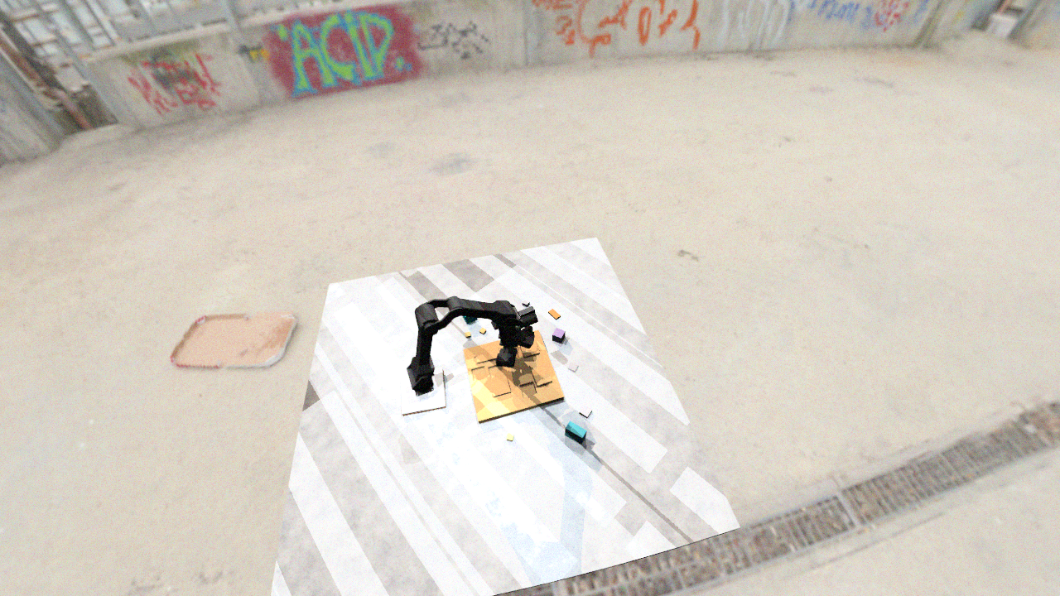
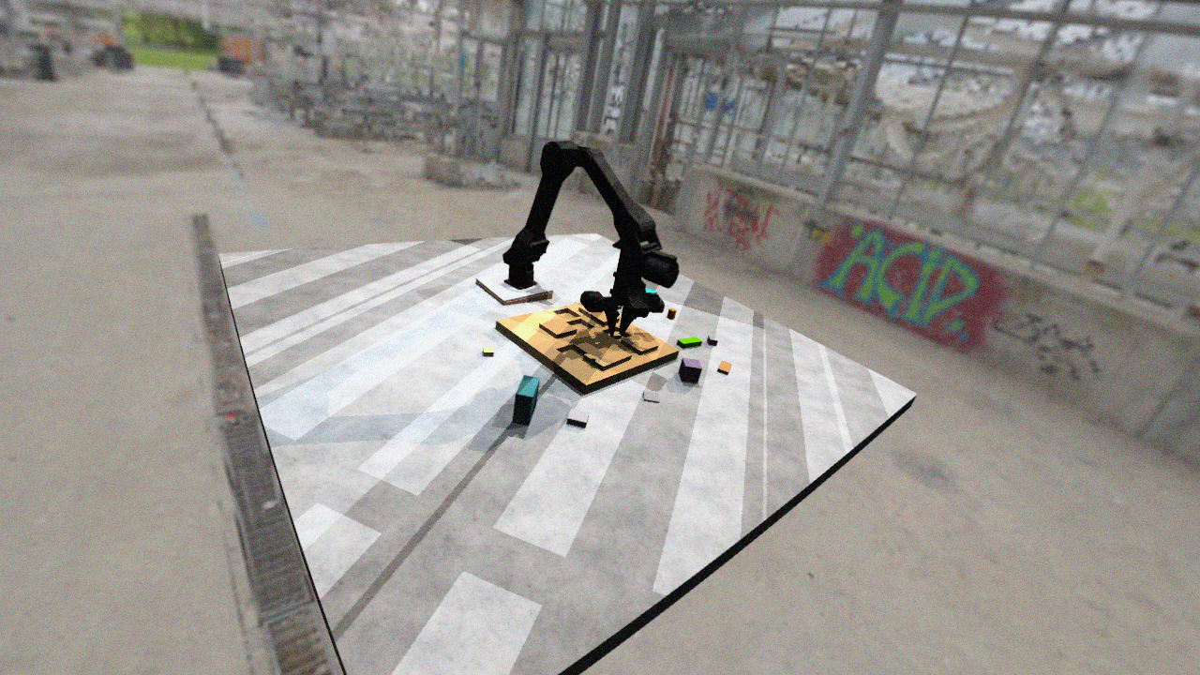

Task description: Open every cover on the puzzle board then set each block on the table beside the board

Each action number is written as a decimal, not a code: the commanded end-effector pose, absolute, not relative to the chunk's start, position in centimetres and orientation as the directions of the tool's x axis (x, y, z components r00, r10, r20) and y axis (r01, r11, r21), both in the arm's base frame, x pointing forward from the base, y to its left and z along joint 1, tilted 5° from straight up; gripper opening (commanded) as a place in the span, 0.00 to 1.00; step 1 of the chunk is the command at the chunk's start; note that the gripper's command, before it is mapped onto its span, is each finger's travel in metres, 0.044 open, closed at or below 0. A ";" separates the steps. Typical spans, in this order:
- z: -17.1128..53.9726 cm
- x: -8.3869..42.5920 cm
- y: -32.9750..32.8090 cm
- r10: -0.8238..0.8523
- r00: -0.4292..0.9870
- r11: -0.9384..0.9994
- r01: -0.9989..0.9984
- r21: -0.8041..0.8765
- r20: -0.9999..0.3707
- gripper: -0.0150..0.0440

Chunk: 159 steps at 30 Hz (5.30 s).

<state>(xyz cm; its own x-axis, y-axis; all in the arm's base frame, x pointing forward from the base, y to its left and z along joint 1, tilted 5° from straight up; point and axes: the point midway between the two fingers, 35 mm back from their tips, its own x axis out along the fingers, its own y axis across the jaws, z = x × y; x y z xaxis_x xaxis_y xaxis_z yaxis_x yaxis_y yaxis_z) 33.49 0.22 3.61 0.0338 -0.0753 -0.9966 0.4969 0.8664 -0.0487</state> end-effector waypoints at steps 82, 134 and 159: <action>13.6 31.6 -8.7 -0.078 0.028 0.868 0.493 -0.054 -0.997 0.39; 14.9 19.5 -24.9 -0.097 0.021 0.867 0.493 -0.074 -0.995 0.39; 13.0 16.6 -27.3 -0.103 0.018 0.866 0.493 -0.081 -0.995 0.39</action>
<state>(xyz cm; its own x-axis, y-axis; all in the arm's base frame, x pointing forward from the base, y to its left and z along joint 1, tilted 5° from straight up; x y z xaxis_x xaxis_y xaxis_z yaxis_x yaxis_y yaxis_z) 16.56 -27.29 13.61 0.0178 -0.1102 -0.9938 0.4966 0.8636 -0.0869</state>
